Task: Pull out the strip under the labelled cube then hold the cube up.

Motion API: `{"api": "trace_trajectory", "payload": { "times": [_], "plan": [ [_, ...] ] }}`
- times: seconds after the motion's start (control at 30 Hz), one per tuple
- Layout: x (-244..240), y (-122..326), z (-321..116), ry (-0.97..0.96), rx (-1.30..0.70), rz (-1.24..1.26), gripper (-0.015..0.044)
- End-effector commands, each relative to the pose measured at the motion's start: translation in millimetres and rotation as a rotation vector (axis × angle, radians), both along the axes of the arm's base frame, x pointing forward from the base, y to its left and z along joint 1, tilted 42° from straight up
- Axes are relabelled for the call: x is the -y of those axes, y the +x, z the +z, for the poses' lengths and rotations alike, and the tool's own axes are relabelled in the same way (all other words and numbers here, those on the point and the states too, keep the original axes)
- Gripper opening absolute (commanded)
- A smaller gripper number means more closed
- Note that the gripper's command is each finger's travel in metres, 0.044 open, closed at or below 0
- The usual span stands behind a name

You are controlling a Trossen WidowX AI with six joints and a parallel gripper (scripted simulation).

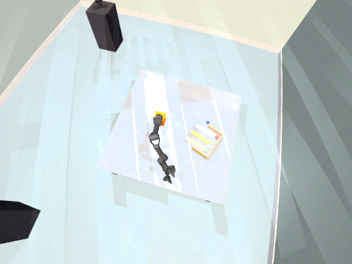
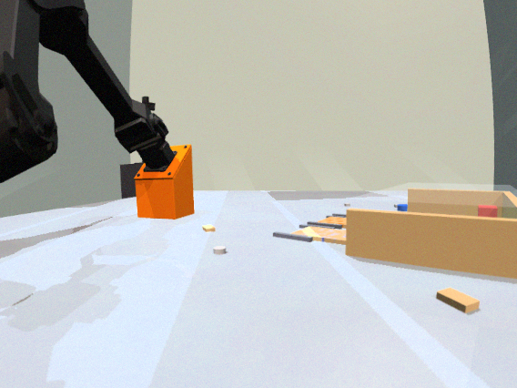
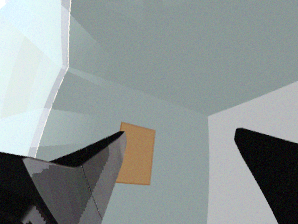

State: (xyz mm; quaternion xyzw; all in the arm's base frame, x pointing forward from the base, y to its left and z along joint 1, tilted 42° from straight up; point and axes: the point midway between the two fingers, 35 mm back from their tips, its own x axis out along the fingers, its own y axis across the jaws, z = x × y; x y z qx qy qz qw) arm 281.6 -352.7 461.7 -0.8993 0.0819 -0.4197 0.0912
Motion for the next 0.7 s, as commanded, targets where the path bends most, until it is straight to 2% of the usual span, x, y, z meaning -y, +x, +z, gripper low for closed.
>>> {"api": "trace_trajectory", "payload": {
  "times": [0.0,0.1,0.27,0.5,0.67],
  "plan": [
    [-1,1,0,0.006,0.001,0.005,0.04],
    [-10,18,-7,0.096,0.01,0.082,0.04],
    [-48,71,-33,0.398,0.028,0.314,0.04],
    [-118,136,-97,0.963,0.058,0.576,0.04],
    [-181,160,-151,1.33,0.057,0.664,0.04]
  ]
}}
